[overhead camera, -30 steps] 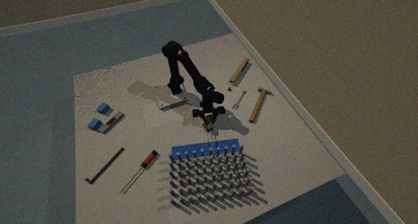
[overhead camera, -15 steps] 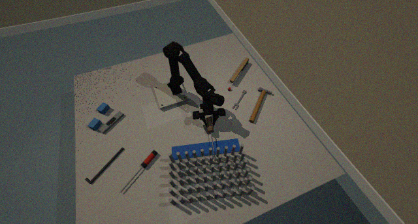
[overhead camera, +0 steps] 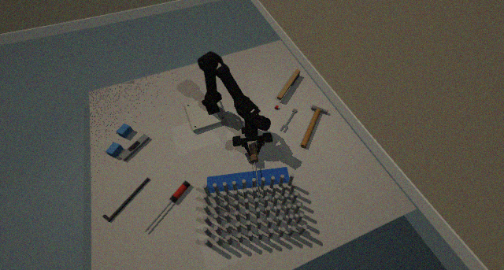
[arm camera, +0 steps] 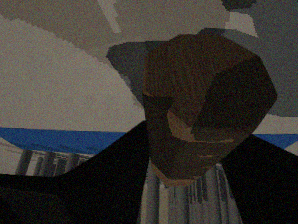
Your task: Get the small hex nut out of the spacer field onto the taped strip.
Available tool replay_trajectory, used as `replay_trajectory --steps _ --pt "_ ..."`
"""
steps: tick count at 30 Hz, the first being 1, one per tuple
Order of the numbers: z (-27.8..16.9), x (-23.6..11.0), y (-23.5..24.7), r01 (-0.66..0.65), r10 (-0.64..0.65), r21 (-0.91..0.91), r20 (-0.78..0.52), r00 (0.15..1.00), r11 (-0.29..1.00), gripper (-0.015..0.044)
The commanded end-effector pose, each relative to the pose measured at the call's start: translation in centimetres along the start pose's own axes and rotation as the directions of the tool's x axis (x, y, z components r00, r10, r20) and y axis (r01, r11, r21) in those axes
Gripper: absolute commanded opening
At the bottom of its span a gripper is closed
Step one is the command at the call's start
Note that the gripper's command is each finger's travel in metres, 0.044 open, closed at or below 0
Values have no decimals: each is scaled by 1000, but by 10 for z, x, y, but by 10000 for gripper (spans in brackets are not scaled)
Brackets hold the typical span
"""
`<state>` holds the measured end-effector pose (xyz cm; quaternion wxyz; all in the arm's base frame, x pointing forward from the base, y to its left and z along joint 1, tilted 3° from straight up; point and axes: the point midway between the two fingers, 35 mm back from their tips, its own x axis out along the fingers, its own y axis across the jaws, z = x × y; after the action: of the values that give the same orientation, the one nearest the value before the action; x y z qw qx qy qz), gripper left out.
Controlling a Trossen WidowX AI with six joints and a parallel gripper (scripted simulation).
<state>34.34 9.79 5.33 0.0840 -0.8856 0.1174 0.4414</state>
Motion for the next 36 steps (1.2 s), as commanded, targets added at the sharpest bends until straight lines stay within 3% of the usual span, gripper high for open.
replay_trajectory --steps 1,36 --pt "-6 2 -2 6 -6 -1 -7 1000 1000 0" --pt "-31 17 -2 6 -6 -1 -10 1000 1000 0"
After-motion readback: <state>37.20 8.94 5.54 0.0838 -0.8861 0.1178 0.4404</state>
